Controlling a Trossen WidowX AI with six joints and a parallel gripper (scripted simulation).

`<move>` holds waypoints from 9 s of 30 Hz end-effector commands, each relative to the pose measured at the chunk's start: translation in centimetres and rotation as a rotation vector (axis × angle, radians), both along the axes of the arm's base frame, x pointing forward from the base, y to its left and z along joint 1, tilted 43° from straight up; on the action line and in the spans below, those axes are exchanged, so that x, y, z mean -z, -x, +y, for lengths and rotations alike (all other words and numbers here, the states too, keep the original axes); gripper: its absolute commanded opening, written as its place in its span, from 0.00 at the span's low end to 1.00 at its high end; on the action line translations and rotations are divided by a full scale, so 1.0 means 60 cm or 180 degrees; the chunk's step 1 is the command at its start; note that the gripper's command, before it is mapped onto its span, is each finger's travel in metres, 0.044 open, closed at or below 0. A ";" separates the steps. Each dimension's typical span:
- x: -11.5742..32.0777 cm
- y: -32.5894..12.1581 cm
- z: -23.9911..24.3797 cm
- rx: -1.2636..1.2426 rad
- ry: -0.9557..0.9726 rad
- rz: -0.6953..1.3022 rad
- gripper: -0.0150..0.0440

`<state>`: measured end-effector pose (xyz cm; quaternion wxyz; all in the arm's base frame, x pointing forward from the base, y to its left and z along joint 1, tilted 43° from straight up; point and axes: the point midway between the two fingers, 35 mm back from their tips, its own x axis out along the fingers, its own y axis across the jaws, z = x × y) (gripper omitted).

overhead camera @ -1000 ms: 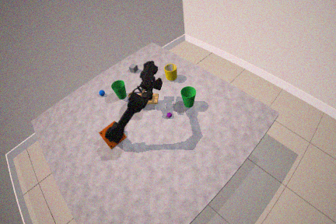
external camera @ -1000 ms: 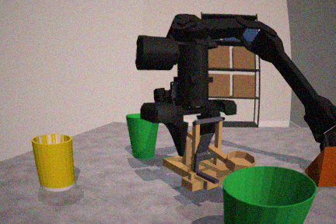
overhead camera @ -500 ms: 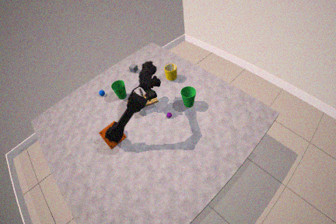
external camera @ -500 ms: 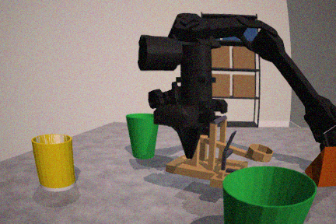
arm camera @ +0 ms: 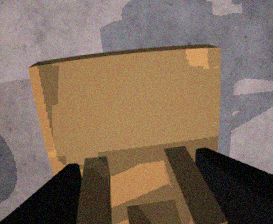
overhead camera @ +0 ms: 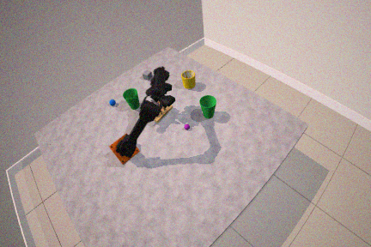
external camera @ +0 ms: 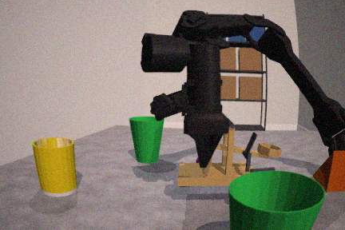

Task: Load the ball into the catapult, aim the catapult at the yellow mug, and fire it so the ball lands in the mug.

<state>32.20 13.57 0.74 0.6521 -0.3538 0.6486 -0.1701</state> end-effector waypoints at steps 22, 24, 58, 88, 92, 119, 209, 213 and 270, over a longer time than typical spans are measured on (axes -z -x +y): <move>0.040 -0.006 -0.008 -0.0169 -0.0025 0.0102 0.25; 0.044 -0.006 -0.012 -0.0169 -0.0024 0.0102 0.25; 0.022 -0.007 0.011 -0.0128 -0.0041 0.0109 1.00; 0.013 0.000 0.014 -0.0163 -0.0026 0.0098 1.00; 0.021 -0.001 0.007 -0.0163 -0.0026 0.0098 1.00; 0.063 -0.007 -0.033 -0.0141 -0.0039 0.0092 0.91; -0.042 0.005 0.068 -0.0157 -0.0042 0.0100 1.00; -0.052 0.013 0.074 -0.0164 -0.0029 0.0103 1.00; 0.064 -0.005 -0.033 -0.0142 -0.0039 0.0093 0.49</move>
